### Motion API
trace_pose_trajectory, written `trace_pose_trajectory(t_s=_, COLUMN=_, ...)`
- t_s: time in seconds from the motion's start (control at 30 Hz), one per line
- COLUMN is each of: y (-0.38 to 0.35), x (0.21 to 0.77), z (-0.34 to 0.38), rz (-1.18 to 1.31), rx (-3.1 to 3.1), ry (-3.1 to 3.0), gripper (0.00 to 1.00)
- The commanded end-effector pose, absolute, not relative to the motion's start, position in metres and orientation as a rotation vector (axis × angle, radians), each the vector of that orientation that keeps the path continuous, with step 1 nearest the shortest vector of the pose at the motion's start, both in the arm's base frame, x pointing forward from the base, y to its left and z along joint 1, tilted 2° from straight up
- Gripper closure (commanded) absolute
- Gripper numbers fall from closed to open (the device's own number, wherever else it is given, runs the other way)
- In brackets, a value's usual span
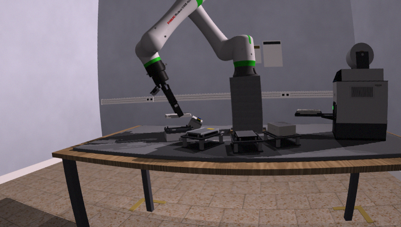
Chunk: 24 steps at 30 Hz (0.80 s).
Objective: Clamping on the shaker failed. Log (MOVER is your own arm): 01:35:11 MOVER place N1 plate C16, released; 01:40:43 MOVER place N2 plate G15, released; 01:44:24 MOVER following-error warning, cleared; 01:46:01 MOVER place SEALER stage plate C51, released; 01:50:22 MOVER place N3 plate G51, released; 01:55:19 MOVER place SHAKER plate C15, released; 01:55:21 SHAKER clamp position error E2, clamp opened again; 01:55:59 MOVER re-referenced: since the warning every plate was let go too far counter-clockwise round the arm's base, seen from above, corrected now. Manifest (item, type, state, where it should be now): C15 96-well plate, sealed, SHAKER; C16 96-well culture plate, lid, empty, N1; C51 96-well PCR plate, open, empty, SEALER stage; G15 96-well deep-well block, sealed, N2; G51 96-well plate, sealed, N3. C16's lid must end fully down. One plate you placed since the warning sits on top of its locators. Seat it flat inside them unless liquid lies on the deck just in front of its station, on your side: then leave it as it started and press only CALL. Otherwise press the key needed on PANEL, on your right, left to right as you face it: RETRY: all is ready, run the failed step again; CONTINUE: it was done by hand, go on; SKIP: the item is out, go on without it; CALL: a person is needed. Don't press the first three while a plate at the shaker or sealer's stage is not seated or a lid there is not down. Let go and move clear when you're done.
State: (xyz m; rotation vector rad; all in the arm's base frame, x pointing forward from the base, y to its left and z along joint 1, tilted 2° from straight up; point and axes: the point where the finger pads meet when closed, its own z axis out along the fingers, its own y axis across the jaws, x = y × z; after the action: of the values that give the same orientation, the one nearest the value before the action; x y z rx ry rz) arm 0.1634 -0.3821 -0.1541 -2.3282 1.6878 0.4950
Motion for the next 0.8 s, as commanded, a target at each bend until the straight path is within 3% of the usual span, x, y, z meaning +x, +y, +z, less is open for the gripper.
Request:
trace_pose_trajectory(t_s=0.0, y=-0.383, x=0.1638, z=-0.1546, rz=0.493, rx=-2.33, ry=1.688, gripper=0.9)
trace_pose_trajectory(t_s=0.77, y=-0.3832, x=0.1637, z=-0.1609, rz=0.493, rx=-2.33, ry=1.688, gripper=0.9)
